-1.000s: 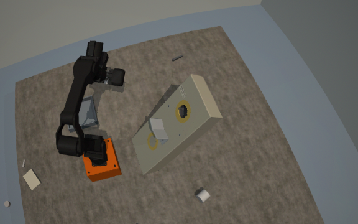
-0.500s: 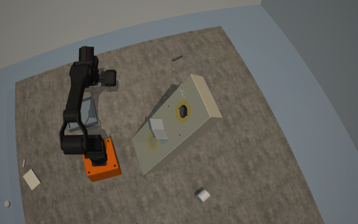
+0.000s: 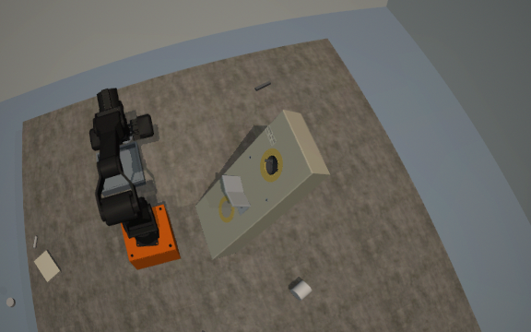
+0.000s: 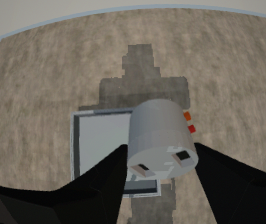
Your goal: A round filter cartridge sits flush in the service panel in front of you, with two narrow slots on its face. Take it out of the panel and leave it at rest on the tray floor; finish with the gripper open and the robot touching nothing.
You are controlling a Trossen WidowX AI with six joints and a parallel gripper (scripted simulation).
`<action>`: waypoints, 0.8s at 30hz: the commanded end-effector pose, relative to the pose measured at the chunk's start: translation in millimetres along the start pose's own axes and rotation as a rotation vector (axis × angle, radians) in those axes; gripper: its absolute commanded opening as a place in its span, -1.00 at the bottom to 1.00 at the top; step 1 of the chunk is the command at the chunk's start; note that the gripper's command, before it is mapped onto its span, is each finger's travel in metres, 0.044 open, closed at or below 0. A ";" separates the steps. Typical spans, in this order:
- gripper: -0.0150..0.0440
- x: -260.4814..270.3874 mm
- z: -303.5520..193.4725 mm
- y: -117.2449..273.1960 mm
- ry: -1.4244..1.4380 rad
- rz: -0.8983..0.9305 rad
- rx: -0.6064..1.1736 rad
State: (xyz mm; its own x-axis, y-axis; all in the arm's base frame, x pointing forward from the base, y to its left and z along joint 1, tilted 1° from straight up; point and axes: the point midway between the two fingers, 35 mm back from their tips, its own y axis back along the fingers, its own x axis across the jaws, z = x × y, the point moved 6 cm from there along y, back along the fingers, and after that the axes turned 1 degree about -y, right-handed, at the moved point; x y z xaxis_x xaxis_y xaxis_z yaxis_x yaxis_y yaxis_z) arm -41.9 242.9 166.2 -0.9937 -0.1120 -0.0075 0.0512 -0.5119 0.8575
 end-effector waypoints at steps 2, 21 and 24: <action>-0.49 23.8 -15.6 -16.9 0.088 0.055 -0.001; -0.49 50.2 -49.0 -59.4 0.185 0.113 0.000; -0.49 50.3 -55.3 -70.7 0.185 0.113 0.000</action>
State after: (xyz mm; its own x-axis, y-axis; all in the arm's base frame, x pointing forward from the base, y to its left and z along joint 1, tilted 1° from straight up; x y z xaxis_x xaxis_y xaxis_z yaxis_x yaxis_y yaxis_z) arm -89.3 226.2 91.0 -0.9486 -0.3163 -0.0068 0.1565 -0.4876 0.8589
